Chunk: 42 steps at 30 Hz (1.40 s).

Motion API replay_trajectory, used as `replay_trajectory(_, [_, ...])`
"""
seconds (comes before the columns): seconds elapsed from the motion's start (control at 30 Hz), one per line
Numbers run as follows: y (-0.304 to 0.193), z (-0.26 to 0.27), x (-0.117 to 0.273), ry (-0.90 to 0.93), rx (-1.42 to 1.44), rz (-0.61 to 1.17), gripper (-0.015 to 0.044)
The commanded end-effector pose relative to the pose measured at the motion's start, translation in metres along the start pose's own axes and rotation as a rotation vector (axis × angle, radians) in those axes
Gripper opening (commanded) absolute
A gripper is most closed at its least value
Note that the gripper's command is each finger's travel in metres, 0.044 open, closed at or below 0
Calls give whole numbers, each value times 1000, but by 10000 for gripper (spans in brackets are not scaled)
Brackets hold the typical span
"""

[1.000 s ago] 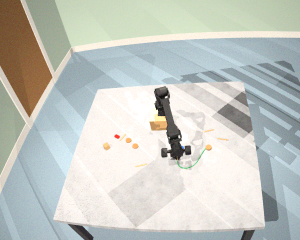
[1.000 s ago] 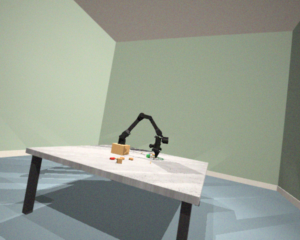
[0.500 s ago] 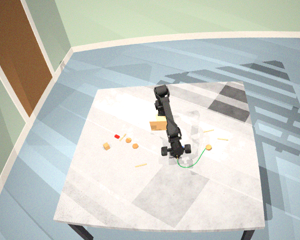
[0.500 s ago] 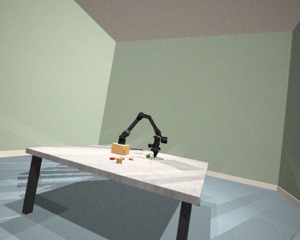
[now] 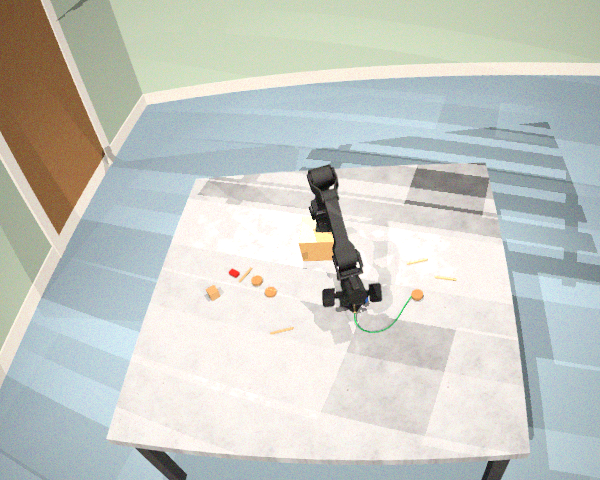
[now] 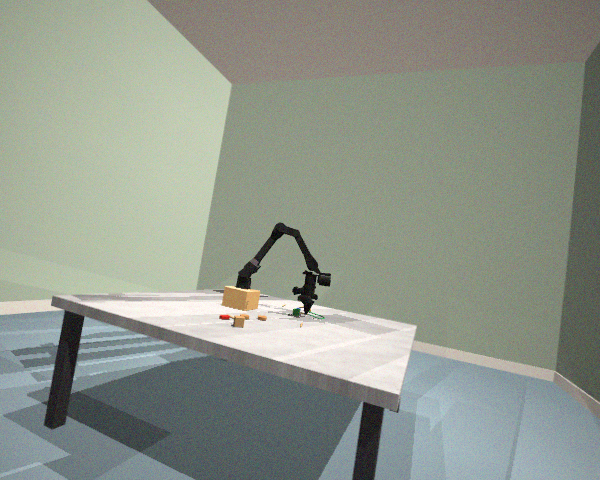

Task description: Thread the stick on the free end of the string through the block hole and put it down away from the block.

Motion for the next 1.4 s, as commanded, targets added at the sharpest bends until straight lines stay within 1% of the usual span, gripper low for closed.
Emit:
replay_trajectory(0.0, [6,-1,1,4,-3,4,0])
replay_trajectory(0.6, [27,-3,1,3,-3,1,0])
replay_trajectory(0.73, [25,-3,0,0,0,-4,105])
replay_trajectory(0.77, [25,-3,0,0,0,-4,122])
replay_trajectory(0.87, [25,-3,0,0,0,-4,122])
replay_trajectory(0.93, [23,-3,10,0,0,-4,122])
replay_trajectory(1.03, [21,-4,56,0,0,-3,122])
replay_trajectory(1.1, [23,-3,78,0,0,-3,122])
replay_trajectory(1.37, [21,-4,77,-2,0,8,122])
Point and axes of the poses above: the point midway between the two fingers, 35 mm back from their tips, its own x axis back along the fingers, its own z axis across the jaws, y = z × x, the point moved 7 cm from there along x, back along the fingers, and after that the axes turned 7 degrees about x, right-handed, at the moved point
